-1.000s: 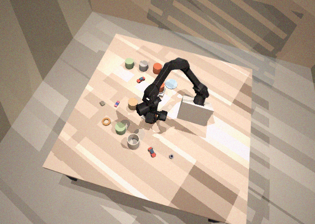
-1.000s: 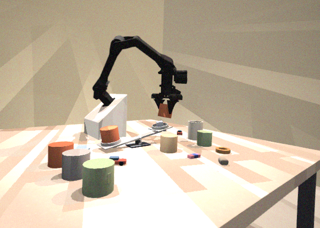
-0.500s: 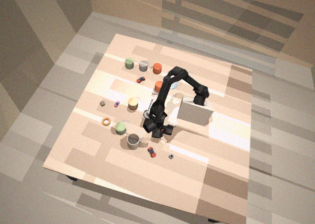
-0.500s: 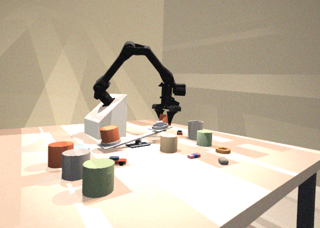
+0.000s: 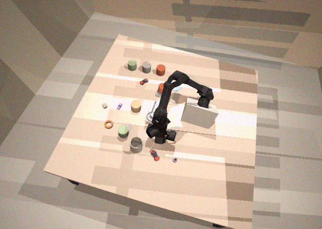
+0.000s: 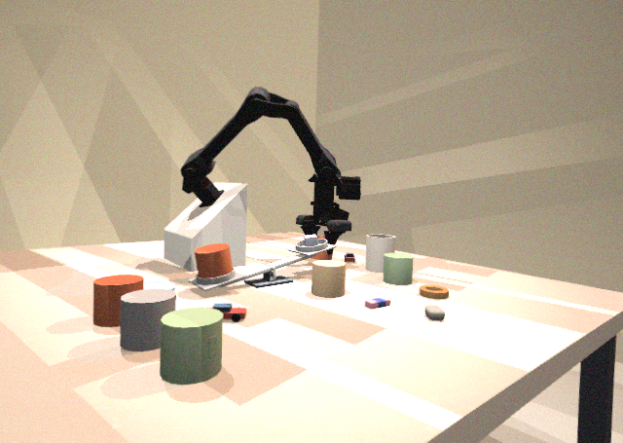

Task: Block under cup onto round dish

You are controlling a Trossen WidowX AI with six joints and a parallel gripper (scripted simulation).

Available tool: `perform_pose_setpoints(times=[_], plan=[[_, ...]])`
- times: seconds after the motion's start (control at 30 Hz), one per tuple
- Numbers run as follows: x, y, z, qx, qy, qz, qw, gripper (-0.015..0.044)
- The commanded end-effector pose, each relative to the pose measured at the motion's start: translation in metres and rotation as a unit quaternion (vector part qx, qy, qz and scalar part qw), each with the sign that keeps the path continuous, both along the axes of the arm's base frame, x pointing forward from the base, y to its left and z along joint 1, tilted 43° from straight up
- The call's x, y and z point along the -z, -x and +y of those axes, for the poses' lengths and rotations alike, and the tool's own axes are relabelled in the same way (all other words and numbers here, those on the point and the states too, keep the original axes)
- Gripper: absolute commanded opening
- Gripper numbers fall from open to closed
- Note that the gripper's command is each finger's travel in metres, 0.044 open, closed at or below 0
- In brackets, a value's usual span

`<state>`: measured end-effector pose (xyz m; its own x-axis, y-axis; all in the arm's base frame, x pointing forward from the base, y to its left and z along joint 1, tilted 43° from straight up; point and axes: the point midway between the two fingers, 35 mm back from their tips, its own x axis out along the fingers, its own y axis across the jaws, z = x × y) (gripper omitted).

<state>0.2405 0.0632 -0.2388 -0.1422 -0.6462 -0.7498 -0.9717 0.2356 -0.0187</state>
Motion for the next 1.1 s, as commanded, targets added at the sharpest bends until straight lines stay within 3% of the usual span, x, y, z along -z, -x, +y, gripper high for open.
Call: perform_pose_setpoints(times=[0.0, 0.33, 0.87, 1.07], plan=[[0.003, -0.002, 0.000, -0.005, -0.001, -0.004, 1.000, 0.0000], [0.015, 0.000, -0.011, -0.005, -0.001, -0.004, 1.000, 0.0000], [0.008, -0.001, -0.006, -0.001, -0.002, -0.003, 1.000, 0.0420], [-0.030, -0.008, 0.028, -0.005, -0.002, -0.004, 1.000, 0.0440]])
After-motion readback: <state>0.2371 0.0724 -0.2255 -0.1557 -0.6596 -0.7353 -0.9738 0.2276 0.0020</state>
